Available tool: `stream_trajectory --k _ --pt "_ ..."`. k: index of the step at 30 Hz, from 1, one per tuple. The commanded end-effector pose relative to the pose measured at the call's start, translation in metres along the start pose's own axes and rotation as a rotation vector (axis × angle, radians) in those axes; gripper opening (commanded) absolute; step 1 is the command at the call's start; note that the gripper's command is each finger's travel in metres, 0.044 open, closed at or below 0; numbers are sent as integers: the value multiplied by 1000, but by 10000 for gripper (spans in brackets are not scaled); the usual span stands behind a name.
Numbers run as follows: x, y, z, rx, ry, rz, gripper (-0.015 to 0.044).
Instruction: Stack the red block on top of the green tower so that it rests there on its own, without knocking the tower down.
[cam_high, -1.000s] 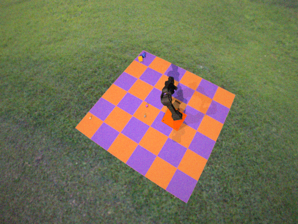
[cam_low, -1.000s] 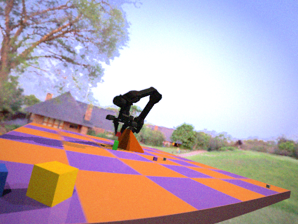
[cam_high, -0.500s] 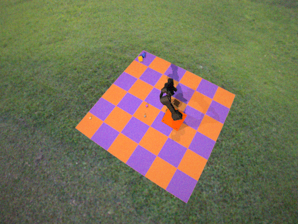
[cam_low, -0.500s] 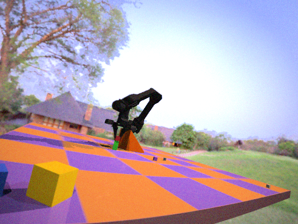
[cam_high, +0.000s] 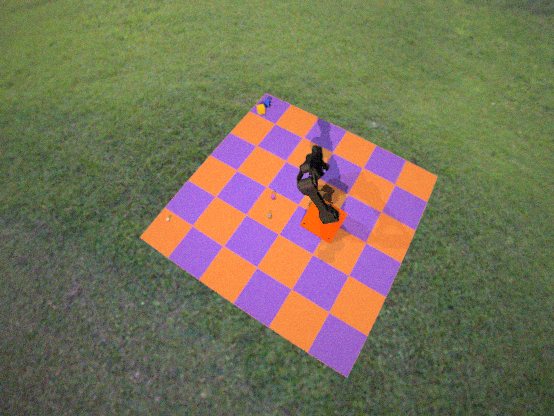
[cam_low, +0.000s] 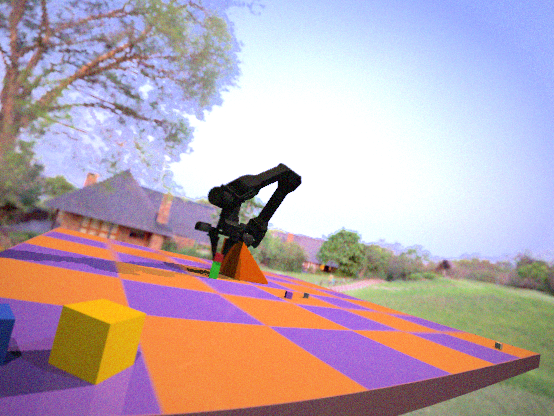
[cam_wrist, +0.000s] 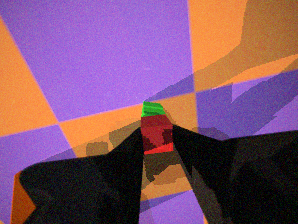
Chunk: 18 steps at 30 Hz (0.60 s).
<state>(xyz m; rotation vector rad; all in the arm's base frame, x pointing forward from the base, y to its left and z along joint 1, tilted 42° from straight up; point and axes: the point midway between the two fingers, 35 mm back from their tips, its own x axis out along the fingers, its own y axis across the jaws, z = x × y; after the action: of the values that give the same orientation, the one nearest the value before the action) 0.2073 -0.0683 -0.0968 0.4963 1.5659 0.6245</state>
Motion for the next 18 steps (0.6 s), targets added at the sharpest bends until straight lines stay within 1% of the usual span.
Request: stream_trajectory --k 1,13,16,18 --pt "2 1 -1 5 -2 6 0" --pt "2 1 -1 5 -2 6 0" --pt "-3 1 0 6 -2 6 0" --pt "1 0 0 1 -1 0 53"
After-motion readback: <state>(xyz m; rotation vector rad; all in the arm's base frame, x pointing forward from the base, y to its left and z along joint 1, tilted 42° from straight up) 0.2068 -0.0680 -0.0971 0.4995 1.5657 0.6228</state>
